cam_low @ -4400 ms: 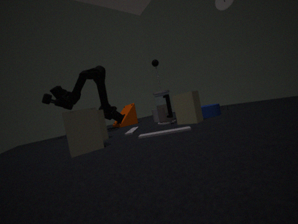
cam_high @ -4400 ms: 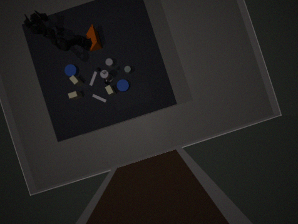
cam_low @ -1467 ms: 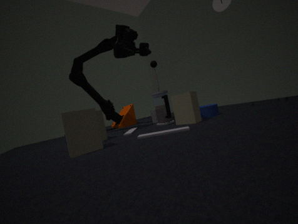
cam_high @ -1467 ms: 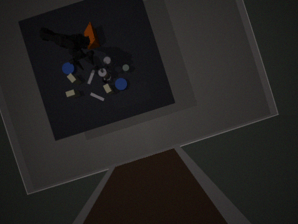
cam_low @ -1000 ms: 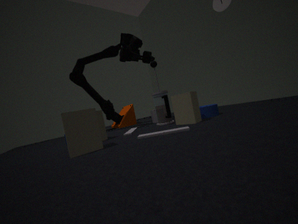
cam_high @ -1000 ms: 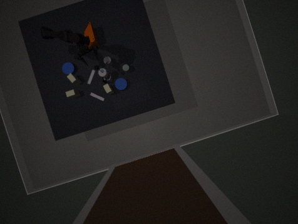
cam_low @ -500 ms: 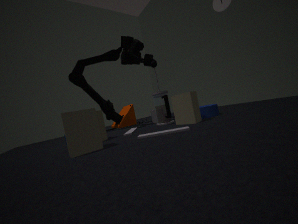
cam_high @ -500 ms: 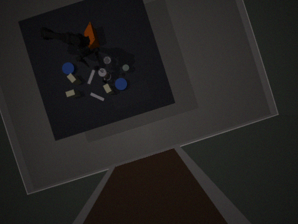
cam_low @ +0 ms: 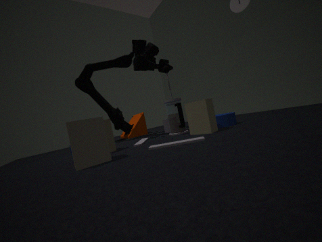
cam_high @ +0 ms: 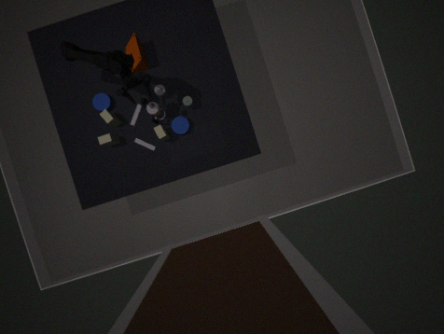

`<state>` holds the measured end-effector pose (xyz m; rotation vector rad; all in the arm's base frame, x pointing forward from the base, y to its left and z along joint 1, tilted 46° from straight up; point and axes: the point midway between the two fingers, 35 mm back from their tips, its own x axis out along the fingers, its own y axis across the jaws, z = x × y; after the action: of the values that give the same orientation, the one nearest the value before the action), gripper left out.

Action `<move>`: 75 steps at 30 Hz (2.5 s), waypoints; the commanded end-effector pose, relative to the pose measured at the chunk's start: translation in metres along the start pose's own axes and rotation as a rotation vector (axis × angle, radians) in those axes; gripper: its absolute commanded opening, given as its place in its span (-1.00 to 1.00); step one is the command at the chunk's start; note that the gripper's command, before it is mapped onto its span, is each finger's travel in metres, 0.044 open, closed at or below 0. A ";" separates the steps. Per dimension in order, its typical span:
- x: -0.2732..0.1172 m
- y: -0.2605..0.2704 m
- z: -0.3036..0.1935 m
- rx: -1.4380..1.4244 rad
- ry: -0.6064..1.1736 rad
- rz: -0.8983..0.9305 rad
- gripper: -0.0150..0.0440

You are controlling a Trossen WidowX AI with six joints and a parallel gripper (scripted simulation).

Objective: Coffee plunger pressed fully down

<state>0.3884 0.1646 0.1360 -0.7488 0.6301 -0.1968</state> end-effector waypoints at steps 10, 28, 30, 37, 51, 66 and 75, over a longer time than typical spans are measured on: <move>0.009 0.002 -0.004 -0.011 0.006 0.004 0.38; 0.010 0.002 -0.005 -0.011 0.007 0.004 -0.05; 0.011 0.002 -0.007 -0.011 0.007 0.004 -0.05; 0.019 0.003 -0.016 -0.011 0.008 0.005 -0.05; 0.033 0.005 -0.034 -0.010 0.009 0.006 -0.05; 0.047 0.006 -0.054 -0.010 0.009 0.006 -0.05; 0.055 0.005 -0.067 -0.011 0.008 0.005 -0.05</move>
<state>0.3982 0.1302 0.0939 -0.7242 0.5791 -0.1755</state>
